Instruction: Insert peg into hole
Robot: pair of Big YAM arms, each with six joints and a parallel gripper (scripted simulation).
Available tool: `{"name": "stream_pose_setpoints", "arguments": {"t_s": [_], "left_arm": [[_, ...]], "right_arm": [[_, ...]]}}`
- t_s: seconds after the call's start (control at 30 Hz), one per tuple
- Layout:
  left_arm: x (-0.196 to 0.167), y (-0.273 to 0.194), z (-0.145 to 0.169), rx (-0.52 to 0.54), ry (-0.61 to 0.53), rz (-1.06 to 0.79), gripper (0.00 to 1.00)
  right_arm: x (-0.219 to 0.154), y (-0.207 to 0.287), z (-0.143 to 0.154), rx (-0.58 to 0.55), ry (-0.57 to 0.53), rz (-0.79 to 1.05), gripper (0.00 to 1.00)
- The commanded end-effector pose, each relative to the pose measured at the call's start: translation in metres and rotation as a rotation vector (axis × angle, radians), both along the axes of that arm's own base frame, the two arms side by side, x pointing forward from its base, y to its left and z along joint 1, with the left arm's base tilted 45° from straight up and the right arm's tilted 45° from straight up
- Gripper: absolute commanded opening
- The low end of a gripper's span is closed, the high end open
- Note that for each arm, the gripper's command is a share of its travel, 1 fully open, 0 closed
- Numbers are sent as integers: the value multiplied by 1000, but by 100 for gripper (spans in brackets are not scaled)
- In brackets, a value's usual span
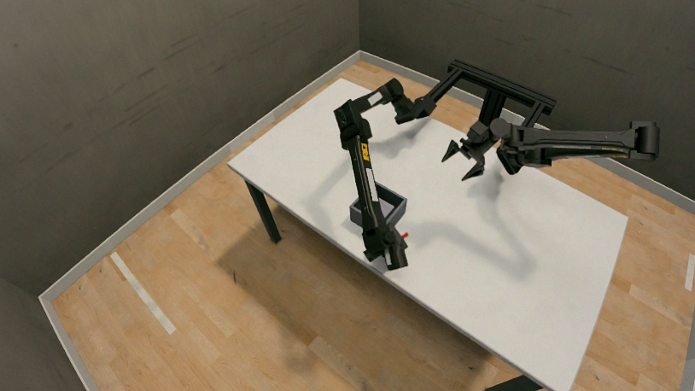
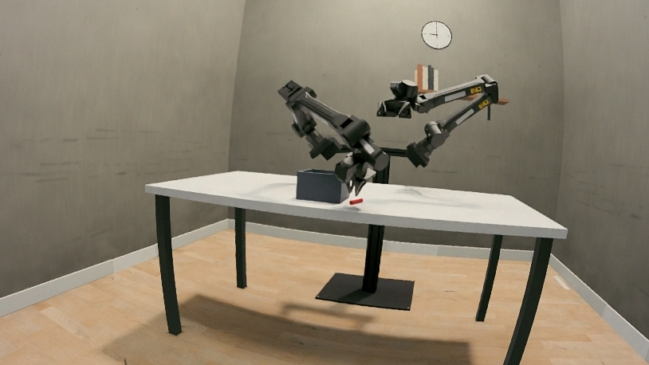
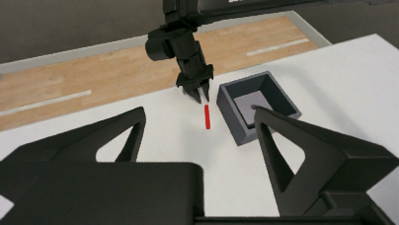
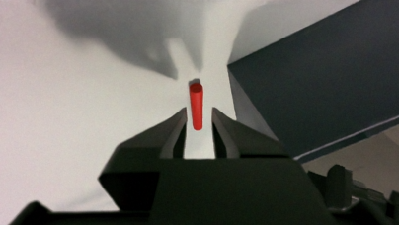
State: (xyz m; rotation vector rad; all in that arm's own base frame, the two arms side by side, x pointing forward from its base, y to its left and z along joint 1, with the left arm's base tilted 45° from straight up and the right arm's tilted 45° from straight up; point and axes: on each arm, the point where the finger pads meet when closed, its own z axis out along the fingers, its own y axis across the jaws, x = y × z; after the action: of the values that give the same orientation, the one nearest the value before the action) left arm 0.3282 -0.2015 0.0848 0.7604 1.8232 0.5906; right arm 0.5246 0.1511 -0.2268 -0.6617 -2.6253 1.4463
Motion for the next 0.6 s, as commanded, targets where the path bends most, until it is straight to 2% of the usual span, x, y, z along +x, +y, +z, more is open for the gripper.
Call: {"name": "stream_pose_setpoints", "arguments": {"t_s": [0.0,0.57], "left_arm": [[6,-8,8,-10,-17,-8,100],[6,-8,8,-10,-17,-8,100]], "right_arm": [[8,-9,9,18,-3,-3,25],[1,-19,-2,18,-5,12,25]]}}
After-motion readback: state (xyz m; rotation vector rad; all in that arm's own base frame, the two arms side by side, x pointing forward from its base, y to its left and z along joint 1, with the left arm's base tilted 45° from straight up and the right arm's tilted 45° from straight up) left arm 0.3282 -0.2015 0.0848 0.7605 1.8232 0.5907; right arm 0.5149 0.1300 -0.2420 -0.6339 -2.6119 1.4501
